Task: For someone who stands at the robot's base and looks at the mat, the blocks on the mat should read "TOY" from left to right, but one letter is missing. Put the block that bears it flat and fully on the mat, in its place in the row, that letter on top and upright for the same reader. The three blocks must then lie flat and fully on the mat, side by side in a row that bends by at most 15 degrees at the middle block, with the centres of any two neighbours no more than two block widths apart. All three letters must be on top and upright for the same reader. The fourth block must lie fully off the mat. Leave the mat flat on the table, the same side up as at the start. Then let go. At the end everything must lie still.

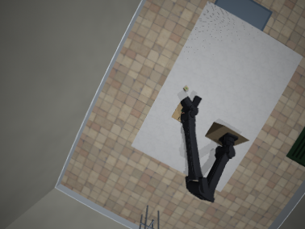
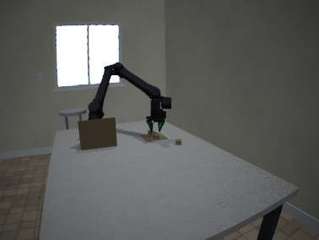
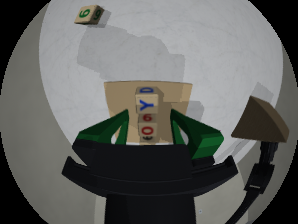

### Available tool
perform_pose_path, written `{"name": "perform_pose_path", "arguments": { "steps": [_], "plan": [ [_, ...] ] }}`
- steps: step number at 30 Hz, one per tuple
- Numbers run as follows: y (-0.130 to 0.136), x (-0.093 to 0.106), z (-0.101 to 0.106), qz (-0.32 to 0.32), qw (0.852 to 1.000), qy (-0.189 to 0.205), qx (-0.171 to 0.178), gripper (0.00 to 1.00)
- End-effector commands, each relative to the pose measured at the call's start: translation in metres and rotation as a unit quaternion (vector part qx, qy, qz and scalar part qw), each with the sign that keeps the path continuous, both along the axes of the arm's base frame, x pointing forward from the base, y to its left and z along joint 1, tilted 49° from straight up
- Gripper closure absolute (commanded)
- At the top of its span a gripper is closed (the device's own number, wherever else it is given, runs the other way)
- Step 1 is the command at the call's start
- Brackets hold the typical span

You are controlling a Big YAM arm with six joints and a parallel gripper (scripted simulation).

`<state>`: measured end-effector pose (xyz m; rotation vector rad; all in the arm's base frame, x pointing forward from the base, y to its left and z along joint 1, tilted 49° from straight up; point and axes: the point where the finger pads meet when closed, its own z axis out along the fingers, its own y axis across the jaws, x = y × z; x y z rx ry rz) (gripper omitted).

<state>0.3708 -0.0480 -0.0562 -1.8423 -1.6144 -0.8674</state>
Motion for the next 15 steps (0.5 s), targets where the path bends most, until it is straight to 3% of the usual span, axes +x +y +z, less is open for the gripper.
{"name": "perform_pose_path", "arguments": {
  "steps": [1,15],
  "plan": [
    [-0.029,0.019,0.015,-0.015,0.999,-0.028,-0.016,0.44],
    [-0.048,0.015,0.031,-0.014,0.999,-0.028,-0.018,0.44]
  ]
}}
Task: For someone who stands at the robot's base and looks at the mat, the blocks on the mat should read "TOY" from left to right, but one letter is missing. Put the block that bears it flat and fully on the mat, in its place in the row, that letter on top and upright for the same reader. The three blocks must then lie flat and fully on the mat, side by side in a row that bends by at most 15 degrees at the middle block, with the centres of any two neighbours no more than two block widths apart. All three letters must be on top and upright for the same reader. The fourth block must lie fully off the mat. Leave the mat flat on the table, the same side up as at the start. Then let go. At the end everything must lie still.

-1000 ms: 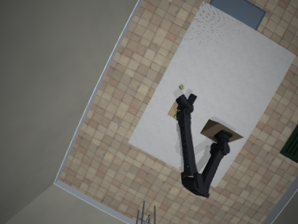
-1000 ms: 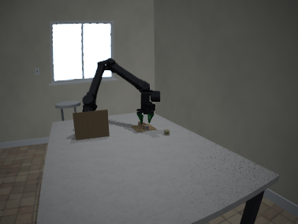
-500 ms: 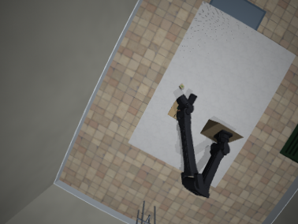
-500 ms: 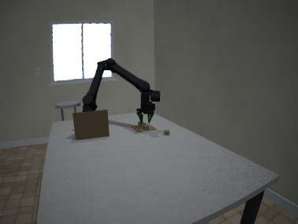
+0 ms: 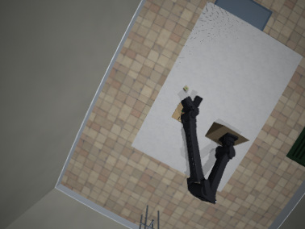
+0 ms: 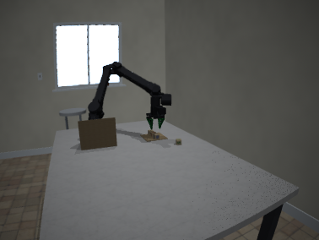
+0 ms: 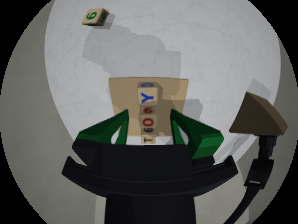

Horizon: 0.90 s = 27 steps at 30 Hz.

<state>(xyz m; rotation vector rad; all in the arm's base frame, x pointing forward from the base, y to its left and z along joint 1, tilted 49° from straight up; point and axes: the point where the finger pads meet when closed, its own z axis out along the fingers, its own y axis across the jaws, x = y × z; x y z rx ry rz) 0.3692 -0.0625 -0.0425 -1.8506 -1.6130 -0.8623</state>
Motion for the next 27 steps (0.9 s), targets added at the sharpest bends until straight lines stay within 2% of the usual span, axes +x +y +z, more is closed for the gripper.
{"name": "perform_pose_path", "arguments": {
  "steps": [1,5,6,11,16,17,27],
  "plan": [
    [-0.035,0.017,0.02,-0.012,0.999,-0.03,-0.016,0.44],
    [-0.039,0.016,0.023,-0.012,0.999,-0.031,-0.016,0.44],
    [-0.039,0.012,0.016,-0.012,1.0,-0.02,-0.009,0.44],
    [-0.048,0.014,0.031,-0.012,0.999,-0.031,-0.016,0.44],
    [-0.048,0.013,0.028,-0.012,0.999,-0.027,-0.013,0.44],
    [-0.048,0.013,0.028,-0.012,0.999,-0.027,-0.013,0.0],
    [-0.048,0.013,0.028,-0.012,0.999,-0.027,-0.013,0.0]
  ]
}}
